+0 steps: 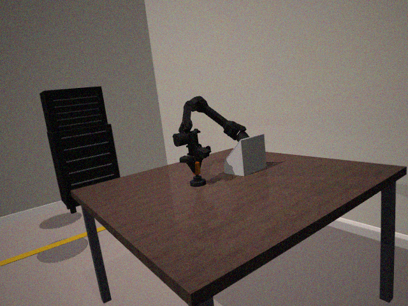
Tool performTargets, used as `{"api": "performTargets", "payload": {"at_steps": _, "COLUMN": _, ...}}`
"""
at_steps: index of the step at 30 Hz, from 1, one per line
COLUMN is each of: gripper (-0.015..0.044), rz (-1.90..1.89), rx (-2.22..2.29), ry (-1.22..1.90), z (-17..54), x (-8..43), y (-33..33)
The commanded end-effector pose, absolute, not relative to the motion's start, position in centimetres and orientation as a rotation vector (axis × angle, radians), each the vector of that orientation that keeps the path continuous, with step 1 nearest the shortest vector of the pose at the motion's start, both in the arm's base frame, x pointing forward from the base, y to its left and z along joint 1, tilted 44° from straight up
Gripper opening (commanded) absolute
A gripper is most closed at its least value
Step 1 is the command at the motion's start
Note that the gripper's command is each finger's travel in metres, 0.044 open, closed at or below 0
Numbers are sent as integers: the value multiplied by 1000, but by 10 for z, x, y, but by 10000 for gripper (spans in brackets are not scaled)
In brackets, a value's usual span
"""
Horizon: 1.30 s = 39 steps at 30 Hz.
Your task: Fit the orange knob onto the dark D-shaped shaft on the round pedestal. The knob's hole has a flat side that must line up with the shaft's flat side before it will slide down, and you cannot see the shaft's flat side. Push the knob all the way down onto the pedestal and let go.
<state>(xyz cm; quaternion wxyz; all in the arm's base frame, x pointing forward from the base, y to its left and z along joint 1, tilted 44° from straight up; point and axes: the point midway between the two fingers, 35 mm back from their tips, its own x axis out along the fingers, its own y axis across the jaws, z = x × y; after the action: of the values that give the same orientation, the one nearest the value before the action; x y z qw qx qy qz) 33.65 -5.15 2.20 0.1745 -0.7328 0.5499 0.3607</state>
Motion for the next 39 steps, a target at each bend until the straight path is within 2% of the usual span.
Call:
{"api": "performTargets", "payload": {"at_steps": 1, "gripper": 0, "rz": 1023, "rx": -2077, "ry": 1554, "z": 26, "x": 336, "y": -48}}
{"api": "performTargets", "payload": {"at_steps": 39, "gripper": 0, "rz": 1127, "rx": -2146, "ry": 1531, "z": 22, "x": 337, "y": -51}}
